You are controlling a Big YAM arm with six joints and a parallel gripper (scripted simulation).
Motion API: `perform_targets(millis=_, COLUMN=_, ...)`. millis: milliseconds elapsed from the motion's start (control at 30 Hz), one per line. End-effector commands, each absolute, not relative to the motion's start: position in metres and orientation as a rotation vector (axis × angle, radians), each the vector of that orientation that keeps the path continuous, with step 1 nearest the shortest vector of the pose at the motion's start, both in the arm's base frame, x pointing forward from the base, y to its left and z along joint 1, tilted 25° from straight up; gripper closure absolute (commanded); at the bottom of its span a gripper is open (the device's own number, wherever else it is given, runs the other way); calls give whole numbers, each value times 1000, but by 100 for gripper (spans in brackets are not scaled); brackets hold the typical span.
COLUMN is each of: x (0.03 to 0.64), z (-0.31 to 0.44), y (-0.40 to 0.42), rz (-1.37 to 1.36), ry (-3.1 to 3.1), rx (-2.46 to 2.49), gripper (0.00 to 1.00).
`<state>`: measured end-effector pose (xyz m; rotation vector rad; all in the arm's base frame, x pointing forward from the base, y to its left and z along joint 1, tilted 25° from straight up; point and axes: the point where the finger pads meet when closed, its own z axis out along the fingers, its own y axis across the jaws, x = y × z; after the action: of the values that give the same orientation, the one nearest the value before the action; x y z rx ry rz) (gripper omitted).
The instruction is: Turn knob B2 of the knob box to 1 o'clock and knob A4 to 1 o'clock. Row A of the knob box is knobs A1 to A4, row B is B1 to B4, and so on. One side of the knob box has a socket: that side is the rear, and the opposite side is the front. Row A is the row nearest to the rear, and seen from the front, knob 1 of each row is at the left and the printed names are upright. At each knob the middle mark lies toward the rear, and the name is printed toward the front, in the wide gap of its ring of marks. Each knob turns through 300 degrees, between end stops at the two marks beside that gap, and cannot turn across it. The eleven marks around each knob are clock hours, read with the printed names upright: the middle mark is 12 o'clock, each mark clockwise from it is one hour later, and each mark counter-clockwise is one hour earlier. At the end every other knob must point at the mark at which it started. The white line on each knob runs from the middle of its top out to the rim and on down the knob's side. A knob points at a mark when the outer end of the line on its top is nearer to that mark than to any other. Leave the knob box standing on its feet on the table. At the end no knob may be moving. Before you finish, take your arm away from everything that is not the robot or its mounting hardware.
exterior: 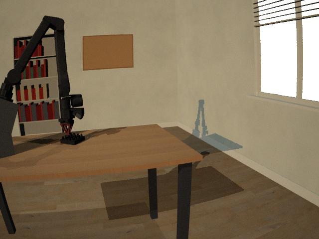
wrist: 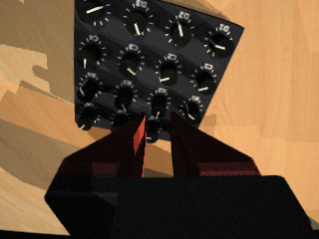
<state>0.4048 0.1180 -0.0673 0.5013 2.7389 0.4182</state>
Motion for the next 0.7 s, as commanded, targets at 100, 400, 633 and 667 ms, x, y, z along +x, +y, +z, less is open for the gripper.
perform_targets(millis=100, x=408, z=-62, y=120, rz=426, ry=2718, rx=512, gripper=82)
perform_targets(millis=400, x=408, z=-62, y=120, rz=426, ry=2718, rx=512, gripper=82)
perform_targets(millis=633, x=407, z=-63, y=118, rz=424, ry=2720, rx=514, gripper=82)
perform_targets(millis=667, x=406, z=-63, y=118, rz=424, ry=2720, rx=515, gripper=82)
